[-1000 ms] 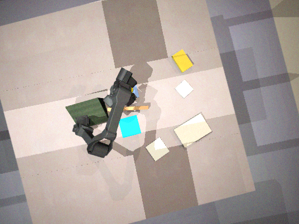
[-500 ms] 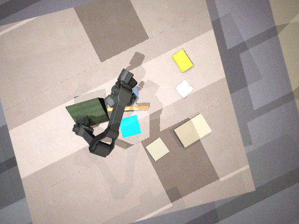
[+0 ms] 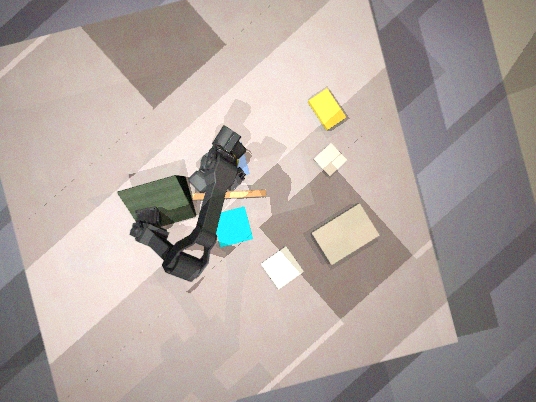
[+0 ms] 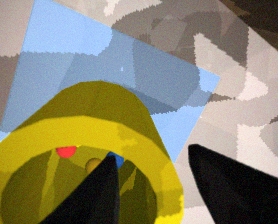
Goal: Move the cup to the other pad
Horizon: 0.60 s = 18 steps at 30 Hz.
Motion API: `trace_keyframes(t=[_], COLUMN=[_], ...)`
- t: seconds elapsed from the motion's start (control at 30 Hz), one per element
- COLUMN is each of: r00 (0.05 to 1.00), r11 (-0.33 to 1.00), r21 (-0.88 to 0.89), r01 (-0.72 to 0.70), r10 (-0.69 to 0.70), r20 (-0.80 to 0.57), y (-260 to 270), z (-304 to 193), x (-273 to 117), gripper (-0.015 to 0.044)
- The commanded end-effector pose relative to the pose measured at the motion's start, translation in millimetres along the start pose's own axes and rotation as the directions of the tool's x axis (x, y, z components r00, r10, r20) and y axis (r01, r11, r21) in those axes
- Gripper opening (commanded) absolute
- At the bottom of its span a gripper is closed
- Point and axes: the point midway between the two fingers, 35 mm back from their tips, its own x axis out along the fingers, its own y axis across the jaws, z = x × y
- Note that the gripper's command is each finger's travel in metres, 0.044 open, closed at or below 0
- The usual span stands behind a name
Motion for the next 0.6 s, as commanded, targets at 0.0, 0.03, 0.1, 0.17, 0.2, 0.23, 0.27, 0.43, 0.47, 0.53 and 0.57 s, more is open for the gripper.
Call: trace_keyframes(t=[0.0,0.03,0.1,0.17,0.2,0.23,0.27,0.43,0.47,0.53,0.57], r00=[1.0,1.0,1.0,1.0,1.0,1.0,1.0,1.0,1.0,1.0,1.0], r11=[1.0,1.0,1.0,1.0,1.0,1.0,1.0,1.0,1.0,1.0,1.0], r21=[-0.004,-0.004,-0.004,-0.004,-0.004,-0.001,-0.001,-0.001,-0.001,-0.001,-0.001], r01=[0.007,0.007,0.007,0.007,0.007,0.005,0.005,0.005,0.005,0.005,0.005], r10=[-0.007,-0.007,-0.007,-0.007,-0.007,-0.005,-0.005,-0.005,-0.005,-0.005,-0.005], r20=[0.005,0.005,0.005,0.005,0.005,0.001,0.001,0.001,0.001,0.001,0.001], y=[-2.1,-2.1,-2.1,-2.1,-2.1,-1.3,-1.3,-1.3,-1.3,-1.3,-1.3], z=[0.7,0.7,0.7,0.7,0.7,0.1,0.1,0.1,0.1,0.1,0.1], x=[7.1,7.1,7.1,7.1,7.1,5.2,5.2,5.2,5.2,5.2,5.2], gripper=[0.0167,0.0167,0.0167,0.0167,0.0167,0.016,0.0153,0.012,0.0113,0.01,0.0093])
